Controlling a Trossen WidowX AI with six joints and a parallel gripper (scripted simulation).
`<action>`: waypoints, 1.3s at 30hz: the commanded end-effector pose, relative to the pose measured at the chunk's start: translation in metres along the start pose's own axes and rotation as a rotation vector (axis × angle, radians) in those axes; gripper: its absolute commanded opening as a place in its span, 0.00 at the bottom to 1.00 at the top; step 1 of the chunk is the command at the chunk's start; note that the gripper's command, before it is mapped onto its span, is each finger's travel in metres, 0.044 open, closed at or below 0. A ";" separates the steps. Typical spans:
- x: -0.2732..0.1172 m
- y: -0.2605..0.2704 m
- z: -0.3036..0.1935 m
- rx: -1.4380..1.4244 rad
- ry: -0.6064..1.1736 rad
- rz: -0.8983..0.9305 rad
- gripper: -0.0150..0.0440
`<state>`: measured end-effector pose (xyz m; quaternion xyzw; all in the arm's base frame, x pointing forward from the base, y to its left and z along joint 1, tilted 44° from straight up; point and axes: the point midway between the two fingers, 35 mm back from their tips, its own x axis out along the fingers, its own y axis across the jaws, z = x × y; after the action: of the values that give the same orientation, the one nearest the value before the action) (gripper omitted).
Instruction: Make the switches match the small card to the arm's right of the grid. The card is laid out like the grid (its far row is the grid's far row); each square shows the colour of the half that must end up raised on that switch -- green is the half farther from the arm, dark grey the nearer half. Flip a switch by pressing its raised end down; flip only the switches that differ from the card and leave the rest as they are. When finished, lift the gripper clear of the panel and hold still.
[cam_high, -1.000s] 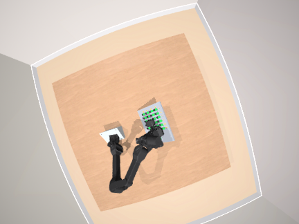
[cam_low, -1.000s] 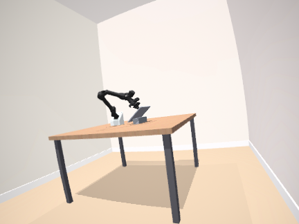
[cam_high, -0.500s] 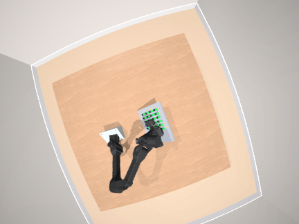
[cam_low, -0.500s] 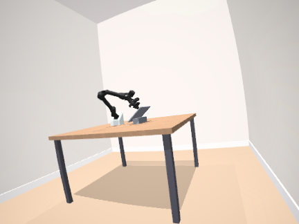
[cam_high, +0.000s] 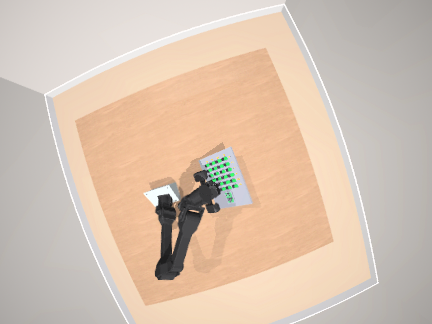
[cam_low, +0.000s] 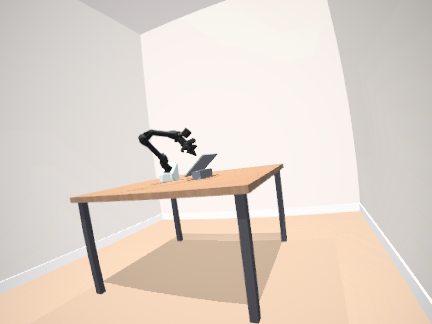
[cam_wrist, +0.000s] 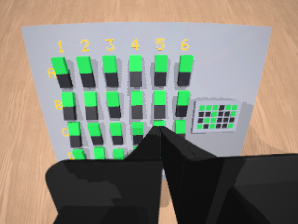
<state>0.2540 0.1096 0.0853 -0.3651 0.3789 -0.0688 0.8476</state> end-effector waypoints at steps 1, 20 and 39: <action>0.001 0.019 -0.030 -0.021 0.006 -0.009 0.25; 0.046 0.018 -0.029 -0.020 0.030 -0.012 0.25; 0.060 0.018 -0.029 -0.020 0.030 -0.012 0.25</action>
<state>0.2732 0.0816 0.0253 -0.3750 0.3892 -0.0782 0.8377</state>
